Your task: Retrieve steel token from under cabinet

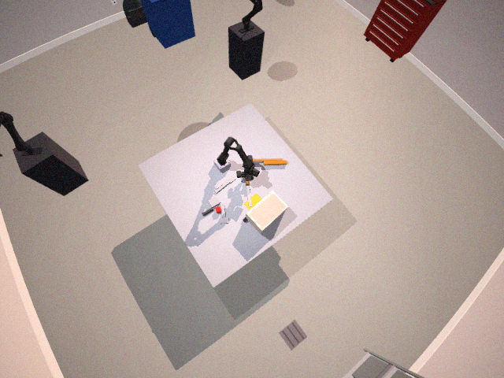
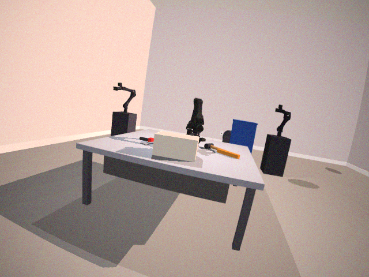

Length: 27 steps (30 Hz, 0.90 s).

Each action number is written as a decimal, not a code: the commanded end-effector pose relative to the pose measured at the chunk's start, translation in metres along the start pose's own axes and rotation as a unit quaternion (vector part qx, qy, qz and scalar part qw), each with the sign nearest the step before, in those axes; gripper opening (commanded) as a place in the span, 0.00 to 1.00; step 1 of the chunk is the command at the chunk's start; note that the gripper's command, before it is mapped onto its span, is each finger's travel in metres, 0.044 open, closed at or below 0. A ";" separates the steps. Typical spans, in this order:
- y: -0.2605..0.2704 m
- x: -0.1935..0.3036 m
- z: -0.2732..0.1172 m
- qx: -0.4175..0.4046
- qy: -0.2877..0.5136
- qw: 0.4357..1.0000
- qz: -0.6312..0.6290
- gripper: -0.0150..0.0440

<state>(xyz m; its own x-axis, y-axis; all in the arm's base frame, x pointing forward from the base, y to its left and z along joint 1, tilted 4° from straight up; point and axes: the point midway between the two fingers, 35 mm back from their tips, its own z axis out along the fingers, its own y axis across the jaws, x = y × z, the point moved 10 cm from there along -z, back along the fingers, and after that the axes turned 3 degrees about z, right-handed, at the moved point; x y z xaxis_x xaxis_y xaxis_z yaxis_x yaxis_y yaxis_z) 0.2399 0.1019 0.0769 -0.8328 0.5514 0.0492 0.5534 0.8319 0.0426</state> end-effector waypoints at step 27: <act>0.023 0.023 -0.001 -0.002 0.000 1.000 0.000 0.25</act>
<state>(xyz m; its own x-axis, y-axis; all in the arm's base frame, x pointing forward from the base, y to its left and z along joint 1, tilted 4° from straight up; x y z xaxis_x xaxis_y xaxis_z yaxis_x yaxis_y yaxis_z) 0.2334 0.1292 0.0786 -0.8322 0.5522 0.0505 0.5542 0.8313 0.0427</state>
